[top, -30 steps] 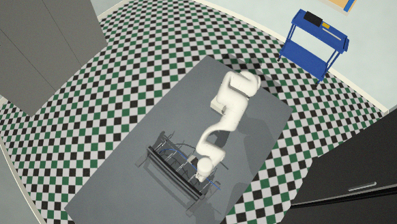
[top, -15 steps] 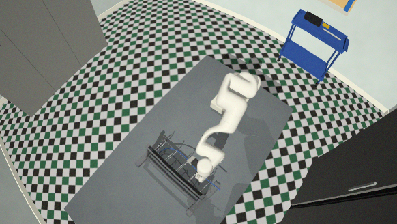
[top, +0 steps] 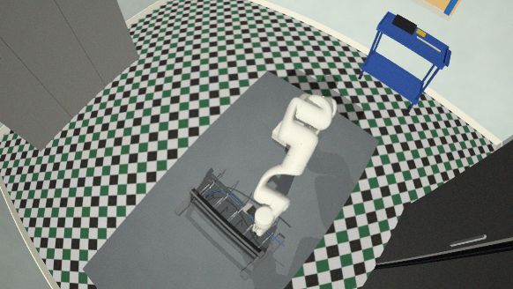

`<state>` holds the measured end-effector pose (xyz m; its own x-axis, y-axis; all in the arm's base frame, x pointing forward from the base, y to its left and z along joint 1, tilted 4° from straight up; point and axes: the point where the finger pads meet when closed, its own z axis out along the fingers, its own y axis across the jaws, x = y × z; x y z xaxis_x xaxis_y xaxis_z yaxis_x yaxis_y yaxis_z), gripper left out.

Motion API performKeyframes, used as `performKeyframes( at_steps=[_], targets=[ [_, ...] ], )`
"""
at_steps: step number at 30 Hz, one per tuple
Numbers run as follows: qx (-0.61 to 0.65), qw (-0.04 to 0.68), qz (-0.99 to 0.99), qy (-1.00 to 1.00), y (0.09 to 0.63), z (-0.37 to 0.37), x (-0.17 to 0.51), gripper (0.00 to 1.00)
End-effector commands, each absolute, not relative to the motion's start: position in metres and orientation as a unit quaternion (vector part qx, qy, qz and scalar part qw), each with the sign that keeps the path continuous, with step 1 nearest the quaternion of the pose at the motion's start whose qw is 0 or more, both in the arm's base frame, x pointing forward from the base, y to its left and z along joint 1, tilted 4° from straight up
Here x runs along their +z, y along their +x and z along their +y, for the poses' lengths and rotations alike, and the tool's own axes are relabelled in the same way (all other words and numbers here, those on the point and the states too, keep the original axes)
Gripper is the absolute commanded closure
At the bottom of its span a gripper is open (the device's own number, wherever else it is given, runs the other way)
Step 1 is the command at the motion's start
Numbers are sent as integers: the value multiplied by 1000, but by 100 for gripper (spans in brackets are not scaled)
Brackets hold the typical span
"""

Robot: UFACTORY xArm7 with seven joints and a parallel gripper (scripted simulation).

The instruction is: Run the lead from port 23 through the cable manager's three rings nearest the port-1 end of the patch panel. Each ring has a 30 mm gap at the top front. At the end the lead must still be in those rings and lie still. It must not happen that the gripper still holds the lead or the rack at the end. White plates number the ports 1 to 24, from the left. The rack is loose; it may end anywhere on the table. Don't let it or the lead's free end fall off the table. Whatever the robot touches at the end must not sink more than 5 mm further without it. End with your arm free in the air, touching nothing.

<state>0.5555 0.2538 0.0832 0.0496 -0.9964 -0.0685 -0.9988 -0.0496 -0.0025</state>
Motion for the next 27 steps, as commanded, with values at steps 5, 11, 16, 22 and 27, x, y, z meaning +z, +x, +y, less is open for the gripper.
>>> performKeyframes(
  at_steps=[5,11,16,22,27],
  targets=[
    [23,27,689,-724,557,255,74,100],
    [23,27,689,-724,557,256,64,100],
    [23,27,689,-724,557,256,58,100],
    [23,27,689,-724,557,256,54,100],
    [23,27,689,-724,558,257,50,100]
  ],
)
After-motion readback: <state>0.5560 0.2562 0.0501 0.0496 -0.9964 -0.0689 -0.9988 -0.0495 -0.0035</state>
